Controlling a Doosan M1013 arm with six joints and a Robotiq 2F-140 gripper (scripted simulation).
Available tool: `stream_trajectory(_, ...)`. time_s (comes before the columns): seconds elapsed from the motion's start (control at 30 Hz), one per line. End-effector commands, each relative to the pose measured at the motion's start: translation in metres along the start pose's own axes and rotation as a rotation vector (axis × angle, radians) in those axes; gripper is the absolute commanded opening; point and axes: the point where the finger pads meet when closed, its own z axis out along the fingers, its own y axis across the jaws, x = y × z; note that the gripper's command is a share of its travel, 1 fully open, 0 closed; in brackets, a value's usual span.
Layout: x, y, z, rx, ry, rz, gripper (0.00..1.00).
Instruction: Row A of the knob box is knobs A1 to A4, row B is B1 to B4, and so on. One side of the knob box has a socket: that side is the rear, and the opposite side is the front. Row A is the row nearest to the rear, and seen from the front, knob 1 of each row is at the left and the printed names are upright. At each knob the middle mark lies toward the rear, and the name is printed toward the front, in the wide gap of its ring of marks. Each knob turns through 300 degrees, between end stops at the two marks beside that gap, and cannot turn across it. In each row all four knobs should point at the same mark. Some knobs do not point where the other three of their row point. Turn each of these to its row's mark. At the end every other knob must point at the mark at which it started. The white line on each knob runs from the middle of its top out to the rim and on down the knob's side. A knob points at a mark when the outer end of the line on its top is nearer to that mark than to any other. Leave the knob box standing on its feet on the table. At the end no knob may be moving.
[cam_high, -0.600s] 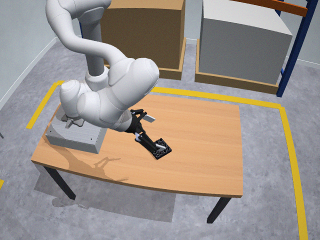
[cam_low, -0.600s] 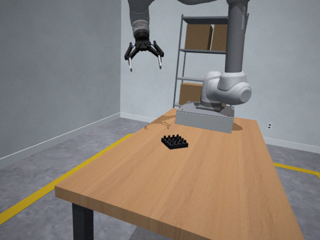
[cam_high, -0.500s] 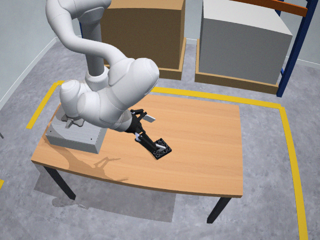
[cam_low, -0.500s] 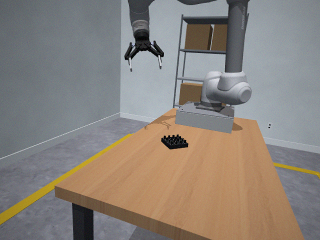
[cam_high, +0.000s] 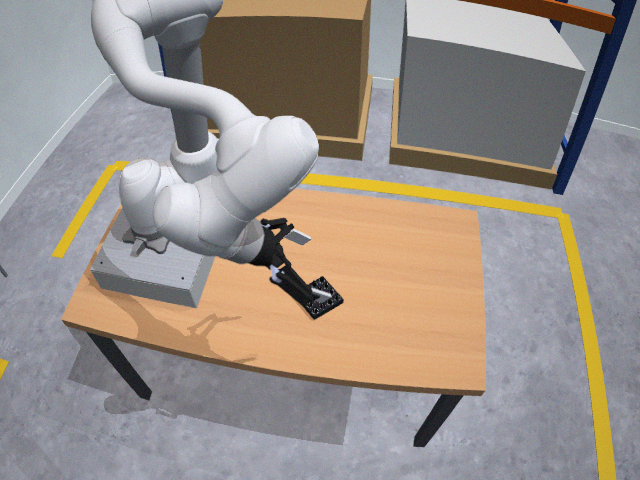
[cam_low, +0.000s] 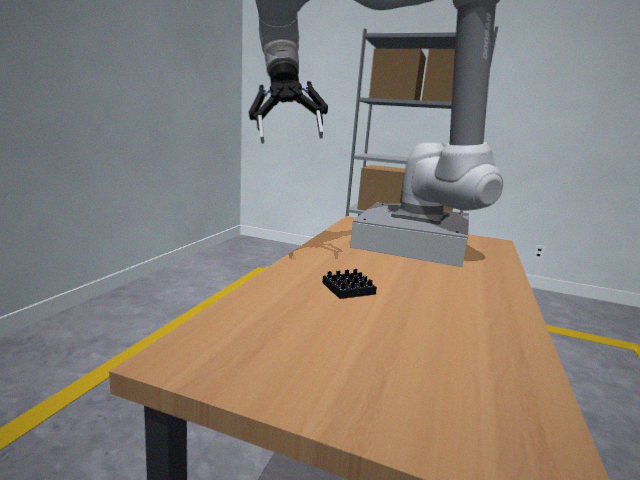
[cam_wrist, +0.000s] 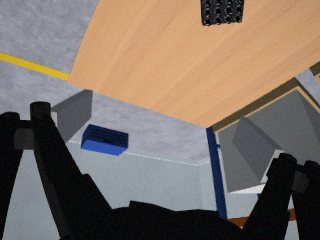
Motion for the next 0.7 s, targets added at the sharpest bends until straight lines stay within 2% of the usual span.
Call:
stream_trajectory(0.0, 0.002, 0.001, 0.003, -0.002, 0.008, -0.011, 1.00)
stream_trajectory(0.03, 0.005, 0.004, 0.010, -0.005, 0.024, -0.035, 1.00)
stream_trajectory(0.1, 0.020, 0.015, 0.040, -0.024, 0.092, -0.141, 1.00)
stream_trajectory(0.3, 0.045, 0.035, 0.084, -0.061, 0.199, -0.326, 1.00)
stream_trajectory(0.43, 0.062, 0.048, 0.111, -0.093, 0.268, -0.461, 1.00)
stream_trajectory(0.5, 0.062, 0.048, 0.111, -0.093, 0.268, -0.461, 1.00)
stream_trajectory(0.53, 0.074, 0.058, 0.129, -0.117, 0.314, -0.559, 1.00)
stream_trajectory(0.67, 0.088, 0.069, 0.150, -0.149, 0.366, -0.679, 1.00)
